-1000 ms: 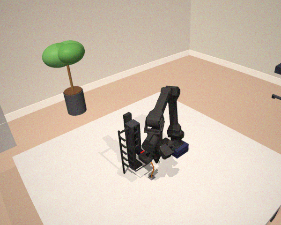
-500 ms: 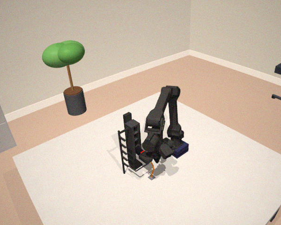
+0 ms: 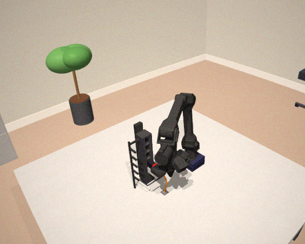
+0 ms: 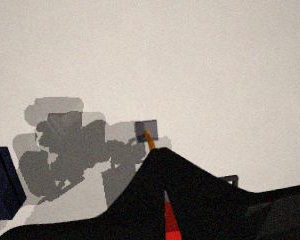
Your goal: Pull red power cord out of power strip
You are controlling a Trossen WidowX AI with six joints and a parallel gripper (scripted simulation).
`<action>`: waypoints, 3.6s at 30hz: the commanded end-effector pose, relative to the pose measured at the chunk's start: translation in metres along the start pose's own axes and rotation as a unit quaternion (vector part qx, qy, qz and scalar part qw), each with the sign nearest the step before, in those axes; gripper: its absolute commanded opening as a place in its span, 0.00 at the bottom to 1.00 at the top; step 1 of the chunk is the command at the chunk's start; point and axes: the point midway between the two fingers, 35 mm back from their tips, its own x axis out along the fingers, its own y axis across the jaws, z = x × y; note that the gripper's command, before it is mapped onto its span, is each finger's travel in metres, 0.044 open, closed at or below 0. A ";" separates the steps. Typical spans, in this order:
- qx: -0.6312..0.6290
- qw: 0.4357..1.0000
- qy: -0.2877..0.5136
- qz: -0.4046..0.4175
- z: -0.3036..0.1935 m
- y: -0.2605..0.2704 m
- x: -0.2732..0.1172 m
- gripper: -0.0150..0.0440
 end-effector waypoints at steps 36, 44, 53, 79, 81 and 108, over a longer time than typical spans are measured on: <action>0.002 1.000 0.001 0.002 -0.001 0.000 0.000 0.25; 0.002 1.000 0.001 0.002 -0.001 0.001 0.002 0.25; 0.002 1.000 0.001 0.002 -0.001 0.001 0.001 0.25; 0.001 1.000 0.001 0.003 -0.001 0.000 0.000 0.53; 0.001 1.000 0.001 0.003 -0.001 0.000 0.000 0.53; 0.002 1.000 0.002 0.002 -0.024 -0.002 -0.008 0.53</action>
